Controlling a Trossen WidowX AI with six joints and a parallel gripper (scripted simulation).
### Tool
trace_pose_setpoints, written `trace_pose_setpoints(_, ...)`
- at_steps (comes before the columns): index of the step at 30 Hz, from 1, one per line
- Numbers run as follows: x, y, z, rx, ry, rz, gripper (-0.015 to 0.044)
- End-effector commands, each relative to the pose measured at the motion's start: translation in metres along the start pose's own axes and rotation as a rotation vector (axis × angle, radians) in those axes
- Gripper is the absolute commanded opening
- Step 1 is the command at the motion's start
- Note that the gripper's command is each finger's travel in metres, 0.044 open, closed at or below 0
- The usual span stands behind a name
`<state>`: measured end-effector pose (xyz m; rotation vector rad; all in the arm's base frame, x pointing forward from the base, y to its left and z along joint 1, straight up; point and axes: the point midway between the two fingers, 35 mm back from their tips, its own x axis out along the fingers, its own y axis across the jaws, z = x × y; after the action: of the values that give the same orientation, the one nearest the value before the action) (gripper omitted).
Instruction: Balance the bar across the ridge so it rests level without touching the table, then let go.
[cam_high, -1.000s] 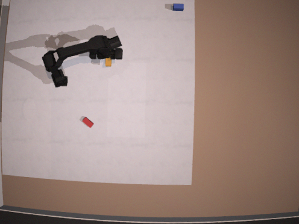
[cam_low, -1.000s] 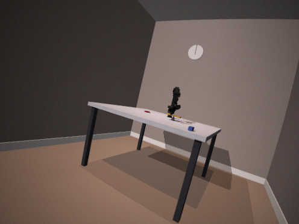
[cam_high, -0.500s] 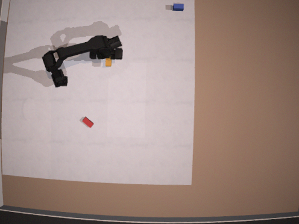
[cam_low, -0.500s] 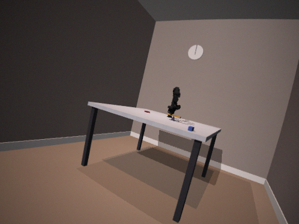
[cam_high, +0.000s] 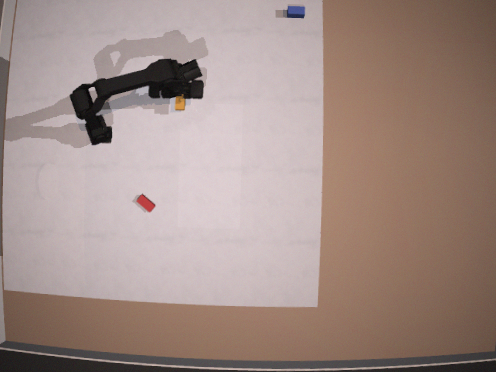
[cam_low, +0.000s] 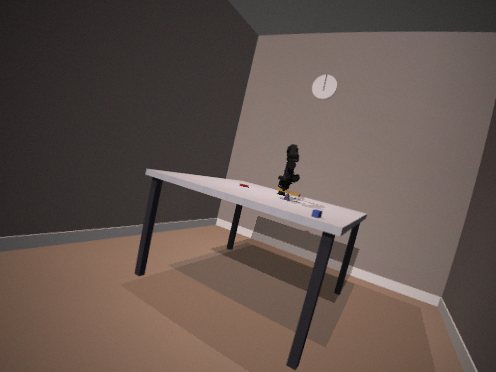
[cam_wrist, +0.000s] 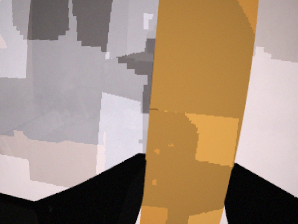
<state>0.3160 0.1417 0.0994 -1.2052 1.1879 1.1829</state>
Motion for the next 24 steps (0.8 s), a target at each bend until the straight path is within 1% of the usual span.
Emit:
trace_pose_setpoints(1, 0.0007, 0.0, 0.0006, 0.003, -0.003, 0.001, 0.0)
trace_pose_setpoints(24, 0.0026, 0.0004, 0.0002, 0.003, -0.003, 0.001, 0.0)
